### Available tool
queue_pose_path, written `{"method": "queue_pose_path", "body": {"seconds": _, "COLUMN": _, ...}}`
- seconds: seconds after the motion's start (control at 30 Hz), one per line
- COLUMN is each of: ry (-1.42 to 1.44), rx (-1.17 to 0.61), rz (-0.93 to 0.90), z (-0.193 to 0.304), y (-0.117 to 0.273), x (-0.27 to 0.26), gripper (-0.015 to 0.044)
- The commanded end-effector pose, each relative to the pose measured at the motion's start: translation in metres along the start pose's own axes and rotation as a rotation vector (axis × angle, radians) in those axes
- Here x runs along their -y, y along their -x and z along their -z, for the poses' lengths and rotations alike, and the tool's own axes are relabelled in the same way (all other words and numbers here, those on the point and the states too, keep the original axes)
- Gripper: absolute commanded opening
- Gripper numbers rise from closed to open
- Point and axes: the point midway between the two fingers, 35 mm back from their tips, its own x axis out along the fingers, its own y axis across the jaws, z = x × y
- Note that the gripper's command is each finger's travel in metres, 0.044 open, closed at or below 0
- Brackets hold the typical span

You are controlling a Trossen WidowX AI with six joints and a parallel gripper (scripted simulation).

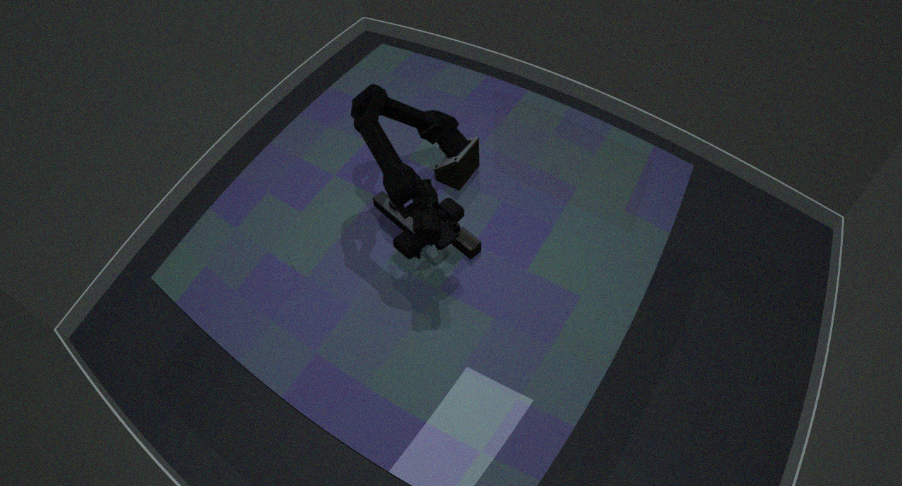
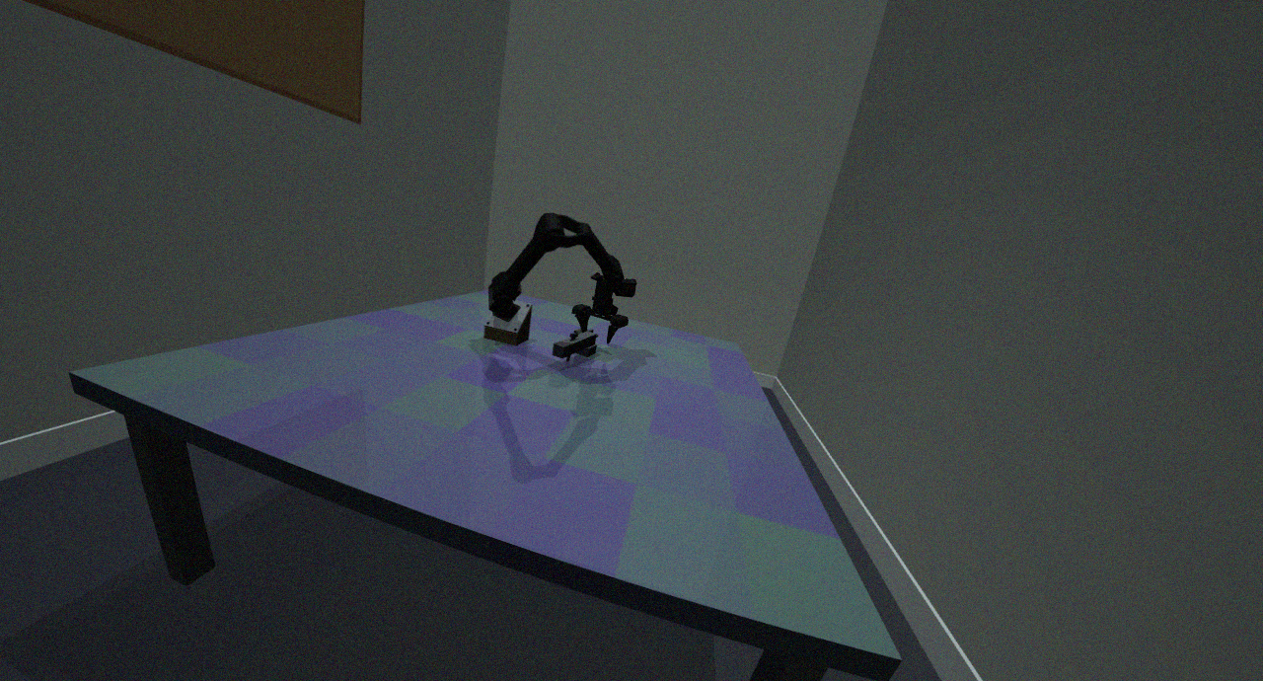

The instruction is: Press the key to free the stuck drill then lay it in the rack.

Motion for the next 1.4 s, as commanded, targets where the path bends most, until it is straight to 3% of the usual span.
{"method": "queue_pose_path", "body": {"seconds": 0.0, "ry": 0.004, "rx": -0.006, "rz": 0.000, "z": 0.003, "y": -0.008, "x": -0.001, "gripper": 0.0440}}
{"method": "queue_pose_path", "body": {"seconds": 0.37, "ry": 0.004, "rx": -0.008, "rz": 0.000, "z": 0.008, "y": -0.021, "x": -0.002, "gripper": 0.0440}}
{"method": "queue_pose_path", "body": {"seconds": 0.9, "ry": 0.000, "rx": -0.003, "rz": -0.001, "z": 0.006, "y": -0.017, "x": -0.001, "gripper": 0.0020}}
{"method": "queue_pose_path", "body": {"seconds": 1.37, "ry": 0.004, "rx": -0.007, "rz": 0.000, "z": 0.000, "y": -0.017, "x": -0.001, "gripper": 0.0000}}
